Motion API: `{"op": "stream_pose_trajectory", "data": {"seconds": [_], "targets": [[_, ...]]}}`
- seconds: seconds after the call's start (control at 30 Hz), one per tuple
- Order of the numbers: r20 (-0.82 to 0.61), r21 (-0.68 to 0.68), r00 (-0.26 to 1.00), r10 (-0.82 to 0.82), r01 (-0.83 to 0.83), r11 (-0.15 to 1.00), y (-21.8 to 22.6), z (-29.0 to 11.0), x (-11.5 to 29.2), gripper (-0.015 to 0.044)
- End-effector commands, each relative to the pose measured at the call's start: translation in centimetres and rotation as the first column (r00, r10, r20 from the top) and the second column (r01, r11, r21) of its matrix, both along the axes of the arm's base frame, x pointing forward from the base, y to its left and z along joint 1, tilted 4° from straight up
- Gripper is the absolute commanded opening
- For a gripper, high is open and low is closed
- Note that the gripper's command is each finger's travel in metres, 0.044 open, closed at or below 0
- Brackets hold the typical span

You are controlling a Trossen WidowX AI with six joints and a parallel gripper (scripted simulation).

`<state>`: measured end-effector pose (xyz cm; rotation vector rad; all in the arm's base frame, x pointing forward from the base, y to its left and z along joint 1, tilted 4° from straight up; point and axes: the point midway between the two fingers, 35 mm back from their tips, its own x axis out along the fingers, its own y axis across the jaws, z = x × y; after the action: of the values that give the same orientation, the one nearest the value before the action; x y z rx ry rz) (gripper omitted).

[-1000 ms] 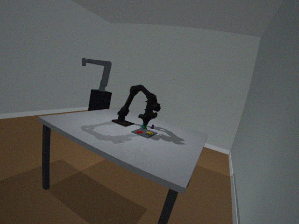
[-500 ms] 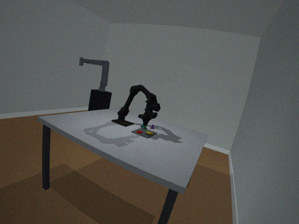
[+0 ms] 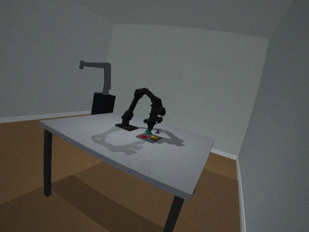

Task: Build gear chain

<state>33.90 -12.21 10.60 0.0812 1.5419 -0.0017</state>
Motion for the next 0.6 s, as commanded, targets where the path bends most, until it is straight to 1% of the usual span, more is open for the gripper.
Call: {"op": "stream_pose_trajectory", "data": {"seconds": [0.0, 0.13, 0.27, 0.43, 0.57], "targets": [[0.000, 0.004, 0.997, 0.083, -0.083, 0.997, 0.1, -0.7, -0.1, 0.0000], [0.002, 0.002, 0.992, 0.130, -0.130, 0.992, 0.1, -1.4, -0.1, 0.0000], [0.002, 0.002, 0.992, 0.123, -0.123, 0.992, 0.1, -1.9, -0.1, 0.0000], [-0.001, 0.004, 0.998, 0.062, -0.062, 0.998, 0.2, -2.5, 0.0, 0.0000], [-0.007, 0.007, 0.999, -0.036, 0.036, 0.999, 0.2, -3.1, 0.0, 0.0000]]}}
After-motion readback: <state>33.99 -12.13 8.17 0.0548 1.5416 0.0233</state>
